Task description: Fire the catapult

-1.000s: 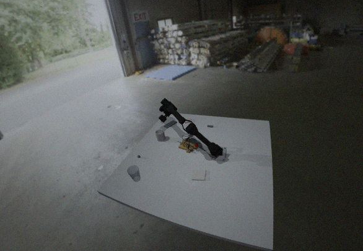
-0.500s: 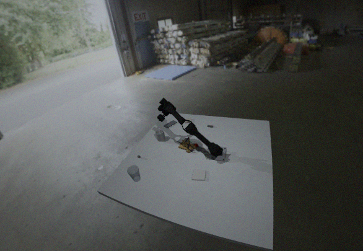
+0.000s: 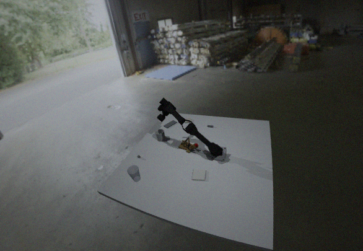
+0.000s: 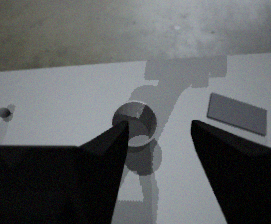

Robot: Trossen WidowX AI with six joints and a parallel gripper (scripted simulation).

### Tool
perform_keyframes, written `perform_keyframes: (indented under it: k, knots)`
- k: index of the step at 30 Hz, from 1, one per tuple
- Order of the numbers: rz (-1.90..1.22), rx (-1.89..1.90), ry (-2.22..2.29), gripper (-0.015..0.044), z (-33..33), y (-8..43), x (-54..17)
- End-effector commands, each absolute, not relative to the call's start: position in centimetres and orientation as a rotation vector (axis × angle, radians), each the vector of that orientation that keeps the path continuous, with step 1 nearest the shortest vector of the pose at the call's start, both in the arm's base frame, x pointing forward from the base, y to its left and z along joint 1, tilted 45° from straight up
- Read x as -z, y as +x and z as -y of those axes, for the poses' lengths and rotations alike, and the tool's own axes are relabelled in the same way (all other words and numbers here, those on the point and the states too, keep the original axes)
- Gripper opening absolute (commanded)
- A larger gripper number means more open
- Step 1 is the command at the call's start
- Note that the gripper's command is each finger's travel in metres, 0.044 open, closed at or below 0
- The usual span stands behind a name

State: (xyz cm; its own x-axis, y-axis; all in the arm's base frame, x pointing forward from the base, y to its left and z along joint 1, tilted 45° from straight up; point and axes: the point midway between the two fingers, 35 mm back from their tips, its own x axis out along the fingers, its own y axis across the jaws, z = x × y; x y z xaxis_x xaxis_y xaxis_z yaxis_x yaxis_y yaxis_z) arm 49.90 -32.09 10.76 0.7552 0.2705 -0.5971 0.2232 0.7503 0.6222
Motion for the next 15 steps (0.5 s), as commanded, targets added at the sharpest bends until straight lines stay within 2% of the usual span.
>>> perform_keyframes:
  k: [1, 6, 15]
  knots:
    - [-0.730, -0.030, 0.742, 0.0125, 32.10, 49.91, -10.82]
    - [-0.730, -0.030, 0.742, 0.0000, 32.10, 49.91, -10.82]
    - [-0.732, -0.031, 0.738, 0.0000, 32.03, 49.89, -10.82]
